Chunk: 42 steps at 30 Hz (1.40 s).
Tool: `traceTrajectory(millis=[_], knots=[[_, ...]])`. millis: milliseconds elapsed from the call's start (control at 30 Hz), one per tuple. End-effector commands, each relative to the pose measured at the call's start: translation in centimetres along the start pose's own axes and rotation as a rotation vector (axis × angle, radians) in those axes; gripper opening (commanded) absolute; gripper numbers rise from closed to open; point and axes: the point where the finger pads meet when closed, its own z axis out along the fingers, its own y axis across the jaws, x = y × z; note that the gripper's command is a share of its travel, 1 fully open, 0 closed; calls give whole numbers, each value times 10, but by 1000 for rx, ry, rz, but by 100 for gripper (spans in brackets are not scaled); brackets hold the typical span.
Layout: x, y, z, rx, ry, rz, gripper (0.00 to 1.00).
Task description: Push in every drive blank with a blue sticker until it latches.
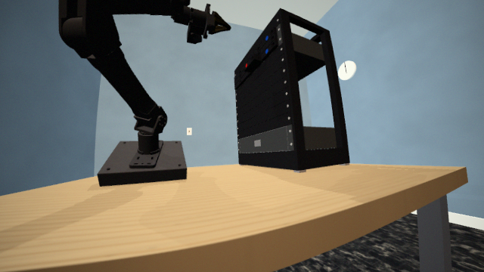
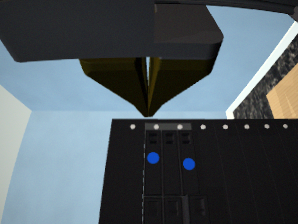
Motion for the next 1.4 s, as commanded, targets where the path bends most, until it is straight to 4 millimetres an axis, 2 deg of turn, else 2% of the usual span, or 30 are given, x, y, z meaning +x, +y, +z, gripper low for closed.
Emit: traceTrajectory(millis=[0, 67, 300, 433, 1367], knots=[[7, 7, -21, -16, 36, -1, 0], [7, 7, -21, -16, 36, -1, 0], [9, 8, -43, -12, 38, 17, 0], [10, 8, -49, -10, 38, 32, 0], [11, 3, -51, -3, 31, 42, 0]])
